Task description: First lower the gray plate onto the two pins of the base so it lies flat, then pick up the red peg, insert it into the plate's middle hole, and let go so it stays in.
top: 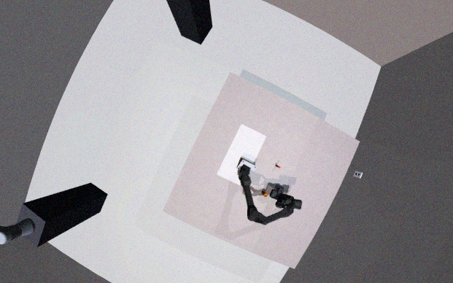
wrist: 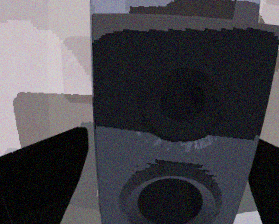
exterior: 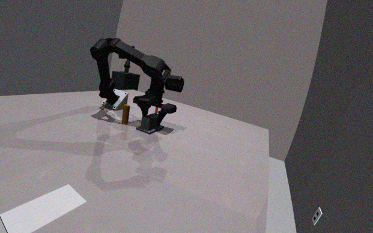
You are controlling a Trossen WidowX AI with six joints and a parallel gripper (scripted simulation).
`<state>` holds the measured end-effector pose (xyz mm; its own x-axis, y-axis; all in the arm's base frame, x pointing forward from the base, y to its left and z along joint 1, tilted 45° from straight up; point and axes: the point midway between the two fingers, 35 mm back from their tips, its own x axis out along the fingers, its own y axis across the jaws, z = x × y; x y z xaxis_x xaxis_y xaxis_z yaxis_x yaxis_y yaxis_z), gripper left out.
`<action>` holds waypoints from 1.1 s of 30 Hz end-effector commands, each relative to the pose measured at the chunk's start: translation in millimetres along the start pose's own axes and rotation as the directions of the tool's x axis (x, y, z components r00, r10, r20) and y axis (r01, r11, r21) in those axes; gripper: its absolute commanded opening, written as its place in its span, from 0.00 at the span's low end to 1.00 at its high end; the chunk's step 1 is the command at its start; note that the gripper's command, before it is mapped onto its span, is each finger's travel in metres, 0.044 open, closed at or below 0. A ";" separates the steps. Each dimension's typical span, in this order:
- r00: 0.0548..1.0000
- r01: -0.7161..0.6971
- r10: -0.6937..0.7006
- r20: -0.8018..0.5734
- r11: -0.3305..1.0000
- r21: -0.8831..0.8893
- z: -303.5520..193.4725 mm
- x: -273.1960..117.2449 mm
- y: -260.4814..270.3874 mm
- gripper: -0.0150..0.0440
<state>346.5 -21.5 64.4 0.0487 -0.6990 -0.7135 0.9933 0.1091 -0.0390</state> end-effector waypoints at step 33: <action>1.000 -0.012 0.004 -0.021 0.928 -0.371 -184.5 -121.7 -86.6 1.00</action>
<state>269.8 165.1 52.3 0.0640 -0.6708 -0.7389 0.9117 0.3404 -0.2300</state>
